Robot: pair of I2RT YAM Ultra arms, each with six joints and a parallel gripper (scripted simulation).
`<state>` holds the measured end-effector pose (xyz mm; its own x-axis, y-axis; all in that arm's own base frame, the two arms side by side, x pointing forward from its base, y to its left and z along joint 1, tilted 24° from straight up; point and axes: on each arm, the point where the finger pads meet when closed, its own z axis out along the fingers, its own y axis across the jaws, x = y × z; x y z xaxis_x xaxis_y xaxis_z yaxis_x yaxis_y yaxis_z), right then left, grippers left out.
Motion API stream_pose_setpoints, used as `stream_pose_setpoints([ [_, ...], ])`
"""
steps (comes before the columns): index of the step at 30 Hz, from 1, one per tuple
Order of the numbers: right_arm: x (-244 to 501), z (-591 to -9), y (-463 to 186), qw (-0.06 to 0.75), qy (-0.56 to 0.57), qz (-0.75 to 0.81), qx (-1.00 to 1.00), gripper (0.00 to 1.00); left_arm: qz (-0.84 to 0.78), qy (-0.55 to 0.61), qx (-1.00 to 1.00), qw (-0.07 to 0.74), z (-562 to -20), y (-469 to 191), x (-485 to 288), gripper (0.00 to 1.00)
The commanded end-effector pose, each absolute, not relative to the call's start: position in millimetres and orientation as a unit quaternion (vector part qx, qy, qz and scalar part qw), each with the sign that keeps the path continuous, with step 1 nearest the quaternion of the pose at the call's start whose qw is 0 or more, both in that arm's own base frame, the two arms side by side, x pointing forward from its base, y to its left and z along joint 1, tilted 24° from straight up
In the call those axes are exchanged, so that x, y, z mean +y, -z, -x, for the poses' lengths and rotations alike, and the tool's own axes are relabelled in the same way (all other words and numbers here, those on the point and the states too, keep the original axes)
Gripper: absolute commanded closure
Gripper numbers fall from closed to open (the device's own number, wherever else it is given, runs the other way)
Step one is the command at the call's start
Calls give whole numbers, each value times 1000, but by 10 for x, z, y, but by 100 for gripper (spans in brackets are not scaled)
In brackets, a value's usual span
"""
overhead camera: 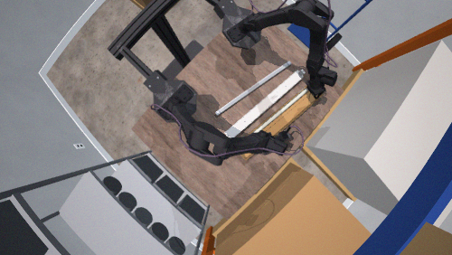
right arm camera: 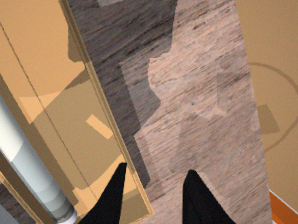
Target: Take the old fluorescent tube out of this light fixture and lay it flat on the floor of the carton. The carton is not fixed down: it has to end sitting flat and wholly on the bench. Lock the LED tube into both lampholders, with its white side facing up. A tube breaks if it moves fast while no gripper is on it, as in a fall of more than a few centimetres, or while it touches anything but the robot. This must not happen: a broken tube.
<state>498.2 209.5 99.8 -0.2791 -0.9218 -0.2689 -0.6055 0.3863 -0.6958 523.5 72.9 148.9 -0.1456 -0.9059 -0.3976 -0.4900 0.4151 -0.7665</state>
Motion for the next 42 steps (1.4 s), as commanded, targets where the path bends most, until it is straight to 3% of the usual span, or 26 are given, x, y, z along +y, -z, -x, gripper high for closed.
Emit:
stream_pose_setpoints([
  [1, 1989, -4982, -1319, 383, 199, 443, 785, 68, 431, 206, 753, 452, -5115, -1639, 599, 68],
  [12, 1259, -4882, -2445, 521, 109, 254, 808, 68, 256, 137, 787, 544, -4782, -2516, 367, 68],
  [15, 1365, -4846, -2239, 500, 103, 273, 816, 68, 266, 132, 798, 525, -4782, -2331, 402, 68],
  [17, 1117, -4825, -2605, 536, 104, 231, 805, 68, 237, 133, 786, 556, -4712, -2633, 313, 68],
  [29, 317, -4174, -3767, 674, -2, 44, 738, 68, 38, 19, 755, 655, -4101, -3588, 74, 68],
  [42, 28, -3743, -4255, 724, -19, -4, 690, 68, -13, -14, 733, 680, -3800, -3839, -19, 68],
])
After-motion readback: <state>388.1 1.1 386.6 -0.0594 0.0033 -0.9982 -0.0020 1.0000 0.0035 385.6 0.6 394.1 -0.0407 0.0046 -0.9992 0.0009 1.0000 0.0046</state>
